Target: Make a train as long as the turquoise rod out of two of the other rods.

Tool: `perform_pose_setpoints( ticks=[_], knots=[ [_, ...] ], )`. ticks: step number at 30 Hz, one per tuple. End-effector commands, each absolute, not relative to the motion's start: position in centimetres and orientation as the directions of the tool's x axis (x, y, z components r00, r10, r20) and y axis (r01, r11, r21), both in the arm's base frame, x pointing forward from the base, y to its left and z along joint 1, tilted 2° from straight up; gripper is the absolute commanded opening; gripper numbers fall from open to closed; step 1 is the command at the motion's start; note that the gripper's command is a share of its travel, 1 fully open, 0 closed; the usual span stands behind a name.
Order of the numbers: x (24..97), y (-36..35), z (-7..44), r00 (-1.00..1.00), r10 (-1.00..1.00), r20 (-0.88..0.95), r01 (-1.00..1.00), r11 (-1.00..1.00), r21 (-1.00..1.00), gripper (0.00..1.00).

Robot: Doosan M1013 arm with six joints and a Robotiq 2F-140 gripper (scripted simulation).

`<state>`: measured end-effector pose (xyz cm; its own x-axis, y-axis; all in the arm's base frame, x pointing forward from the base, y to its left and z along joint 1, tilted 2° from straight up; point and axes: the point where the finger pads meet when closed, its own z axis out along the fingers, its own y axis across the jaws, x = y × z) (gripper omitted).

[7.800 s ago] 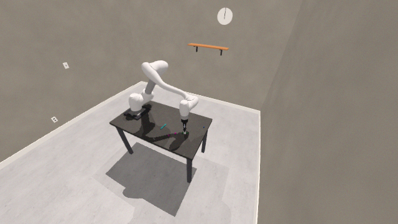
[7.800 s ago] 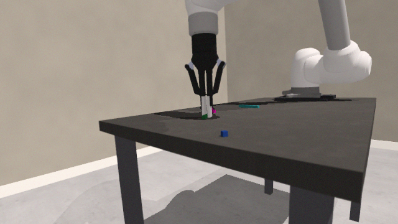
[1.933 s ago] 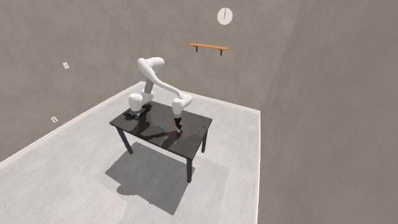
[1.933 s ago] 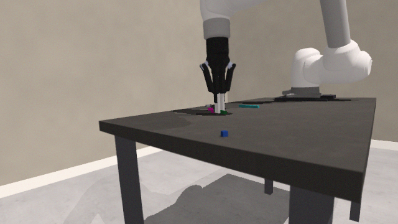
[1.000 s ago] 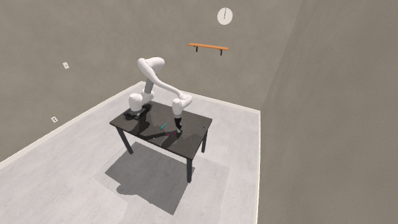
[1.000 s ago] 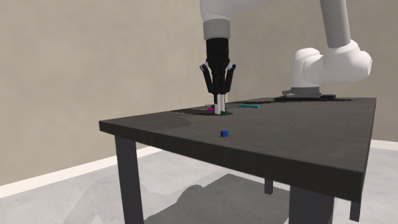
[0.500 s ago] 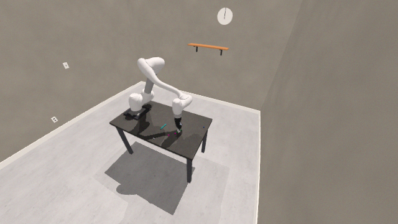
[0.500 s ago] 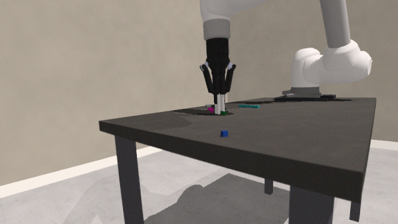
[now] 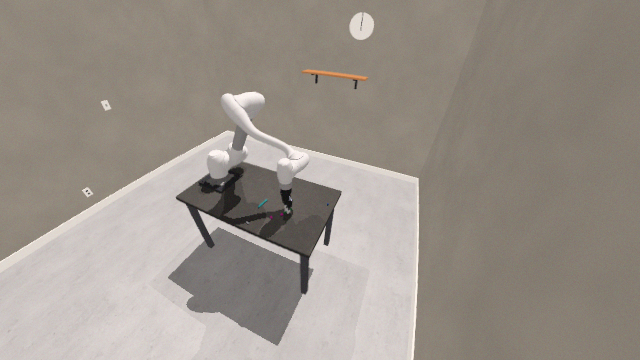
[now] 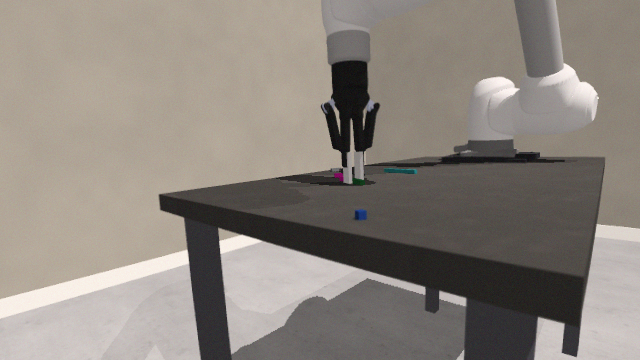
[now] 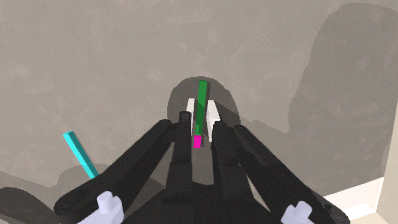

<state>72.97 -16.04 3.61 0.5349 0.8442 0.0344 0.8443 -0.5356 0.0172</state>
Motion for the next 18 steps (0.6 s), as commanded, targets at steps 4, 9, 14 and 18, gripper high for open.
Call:
perform_pose_setpoints(
  ticks=[4,9,14,18],
  knots=[
    [73.0,-16.0,3.6,0.535,0.844,0.035,0.844,-0.536,0.017,0.23],
    [73.0,-16.0,3.6,0.535,0.844,0.035,0.844,-0.536,0.017,0.23],
    [73.0,-16.0,4.1,0.535,0.844,0.035,0.844,-0.536,0.017,0.23],
    [72.9,-16.1,4.6,0.535,0.844,0.035,0.844,-0.536,0.017,0.23]
  ],
)
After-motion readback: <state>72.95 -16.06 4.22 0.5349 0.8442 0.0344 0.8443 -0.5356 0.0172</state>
